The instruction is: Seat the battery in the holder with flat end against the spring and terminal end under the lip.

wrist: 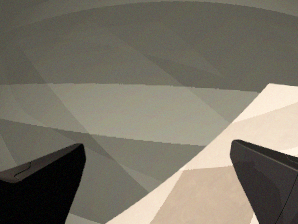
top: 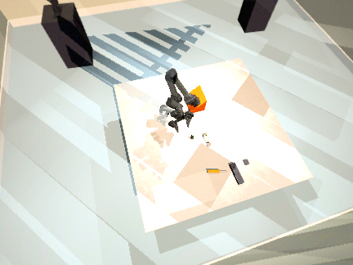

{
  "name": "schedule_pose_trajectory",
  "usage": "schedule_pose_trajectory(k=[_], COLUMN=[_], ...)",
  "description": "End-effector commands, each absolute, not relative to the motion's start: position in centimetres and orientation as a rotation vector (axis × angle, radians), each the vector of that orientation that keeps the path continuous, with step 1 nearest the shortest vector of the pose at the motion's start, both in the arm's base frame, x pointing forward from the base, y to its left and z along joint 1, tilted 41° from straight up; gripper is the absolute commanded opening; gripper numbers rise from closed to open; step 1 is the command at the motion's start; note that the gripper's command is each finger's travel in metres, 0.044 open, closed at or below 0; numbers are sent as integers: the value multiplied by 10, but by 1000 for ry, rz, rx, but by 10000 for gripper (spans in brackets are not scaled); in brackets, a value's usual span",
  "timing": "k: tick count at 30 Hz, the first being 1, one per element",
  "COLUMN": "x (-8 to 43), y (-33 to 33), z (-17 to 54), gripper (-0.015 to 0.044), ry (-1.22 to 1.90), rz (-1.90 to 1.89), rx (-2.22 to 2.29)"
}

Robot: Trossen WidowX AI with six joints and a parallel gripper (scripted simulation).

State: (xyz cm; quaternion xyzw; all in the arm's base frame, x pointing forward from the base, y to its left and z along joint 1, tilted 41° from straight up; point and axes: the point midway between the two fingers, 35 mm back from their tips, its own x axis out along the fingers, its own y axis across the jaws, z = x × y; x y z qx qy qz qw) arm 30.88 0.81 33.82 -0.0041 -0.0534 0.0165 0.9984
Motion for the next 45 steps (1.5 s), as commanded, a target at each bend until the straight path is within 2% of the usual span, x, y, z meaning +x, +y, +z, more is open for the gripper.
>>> schedule_pose_trajectory(k=[1, 8, 15, 22, 39, 45], x=[311, 349, 328, 296, 296, 303], y=[8, 18, 23, 21, 20, -7], z=[336, 232, 145, 122, 121, 88], gripper=[374, 190, 6, 0, 0, 0], ry=[-91, 488, 1015, 1304, 1308, 1308], rz=[31, -126, -422, -714, -721, -719], rx=[-2, 143, 34, -305, -316, -315])
